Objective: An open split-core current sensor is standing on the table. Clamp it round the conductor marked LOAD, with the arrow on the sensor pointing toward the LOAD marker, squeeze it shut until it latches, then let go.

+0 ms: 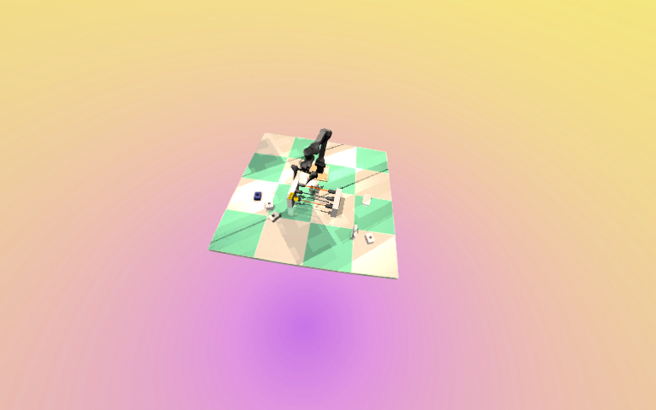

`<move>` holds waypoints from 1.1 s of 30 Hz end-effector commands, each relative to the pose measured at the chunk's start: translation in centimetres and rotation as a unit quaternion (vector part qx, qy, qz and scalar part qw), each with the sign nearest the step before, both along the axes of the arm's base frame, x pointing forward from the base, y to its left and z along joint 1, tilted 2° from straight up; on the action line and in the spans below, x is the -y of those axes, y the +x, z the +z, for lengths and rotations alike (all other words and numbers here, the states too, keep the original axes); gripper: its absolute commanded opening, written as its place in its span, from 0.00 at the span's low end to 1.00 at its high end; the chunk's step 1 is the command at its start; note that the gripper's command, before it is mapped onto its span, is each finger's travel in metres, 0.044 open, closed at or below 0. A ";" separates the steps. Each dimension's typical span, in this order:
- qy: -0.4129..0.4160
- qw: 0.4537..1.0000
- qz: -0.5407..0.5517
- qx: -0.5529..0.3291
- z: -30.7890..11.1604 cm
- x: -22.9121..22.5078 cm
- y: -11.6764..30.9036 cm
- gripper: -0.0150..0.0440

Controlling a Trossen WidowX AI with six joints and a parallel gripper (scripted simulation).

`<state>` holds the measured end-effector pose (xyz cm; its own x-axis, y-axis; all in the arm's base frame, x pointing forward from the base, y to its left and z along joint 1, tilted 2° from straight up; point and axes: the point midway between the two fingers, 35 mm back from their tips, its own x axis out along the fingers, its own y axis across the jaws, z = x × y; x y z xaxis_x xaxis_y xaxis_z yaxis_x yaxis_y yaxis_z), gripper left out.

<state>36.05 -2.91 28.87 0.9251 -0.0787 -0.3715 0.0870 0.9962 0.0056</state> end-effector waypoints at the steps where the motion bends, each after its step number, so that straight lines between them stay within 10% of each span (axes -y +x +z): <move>1: 0.017 0.984 -0.035 -0.174 -2.9 2.8 1.5 1.00; 8: 0.047 0.934 -0.068 -0.349 -5.8 5.4 0.8 1.00; 33: 0.048 0.932 -0.068 -0.353 -5.9 5.5 0.8 1.00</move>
